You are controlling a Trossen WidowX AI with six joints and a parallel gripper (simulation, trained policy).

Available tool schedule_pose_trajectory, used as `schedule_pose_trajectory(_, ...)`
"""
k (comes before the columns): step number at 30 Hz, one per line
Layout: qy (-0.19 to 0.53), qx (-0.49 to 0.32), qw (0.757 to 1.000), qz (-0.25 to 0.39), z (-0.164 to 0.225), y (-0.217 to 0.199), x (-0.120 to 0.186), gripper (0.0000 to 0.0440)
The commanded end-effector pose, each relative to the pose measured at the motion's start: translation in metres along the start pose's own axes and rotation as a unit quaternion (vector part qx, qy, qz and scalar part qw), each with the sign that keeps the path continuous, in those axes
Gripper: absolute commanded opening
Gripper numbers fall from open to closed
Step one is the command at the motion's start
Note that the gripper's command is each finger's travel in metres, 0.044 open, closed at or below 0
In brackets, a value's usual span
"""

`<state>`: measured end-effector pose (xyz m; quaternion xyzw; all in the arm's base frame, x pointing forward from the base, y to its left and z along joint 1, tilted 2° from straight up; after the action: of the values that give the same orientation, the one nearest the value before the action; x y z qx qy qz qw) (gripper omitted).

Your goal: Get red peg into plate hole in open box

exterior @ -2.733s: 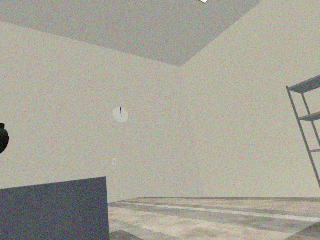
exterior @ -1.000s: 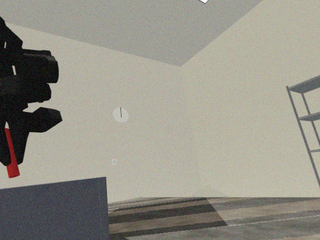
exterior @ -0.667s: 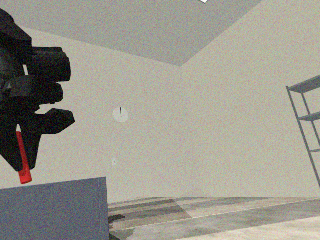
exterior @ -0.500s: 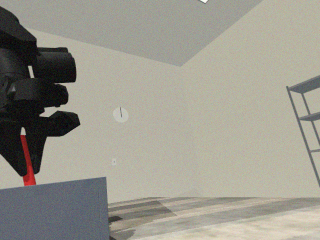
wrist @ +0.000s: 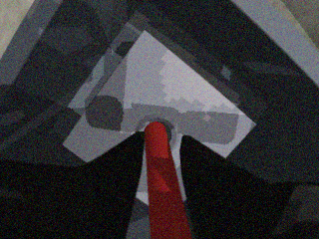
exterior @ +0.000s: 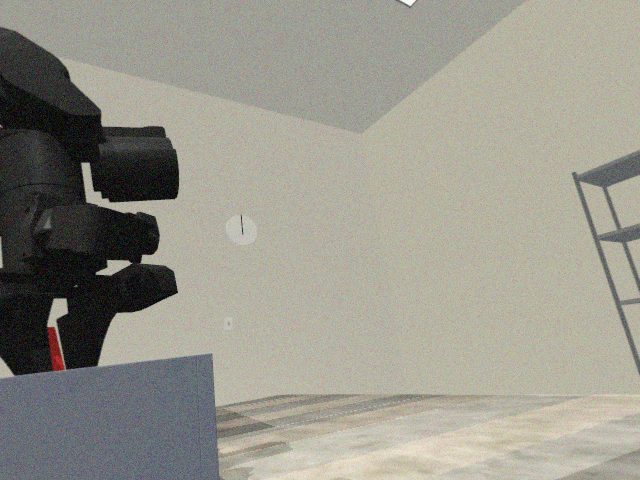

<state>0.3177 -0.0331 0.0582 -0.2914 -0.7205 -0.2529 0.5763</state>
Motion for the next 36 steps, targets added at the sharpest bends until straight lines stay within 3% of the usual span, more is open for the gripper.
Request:
schedule_pose_trajectory(1, 0.013, 0.015, 1.000, 0.013, 0.000, -0.002, -0.012, 0.0170)
schedule_pose_trajectory(7, 0.019, 0.018, 0.999, 0.019, -0.008, 0.000, -0.014, 0.0181)
schedule_pose_trajectory(19, -0.001, 0.032, 0.999, 0.013, -0.045, 0.010, -0.012, 0.0437)
schedule_pose_trajectory(36, -0.070, 0.010, 0.998, -0.003, -0.100, 0.011, -0.003, 0.0440)
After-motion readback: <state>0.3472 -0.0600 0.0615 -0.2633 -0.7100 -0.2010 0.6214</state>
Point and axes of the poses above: the point midway between the two fingers, 35 mm back from their tips, its own x axis back along the fingers, its own y axis across the jaws, z = x × y, the point moved 1 cm from there along x, back along the fingers, and after that the axes turned 14 degrees about x, right-handed, at the moved point
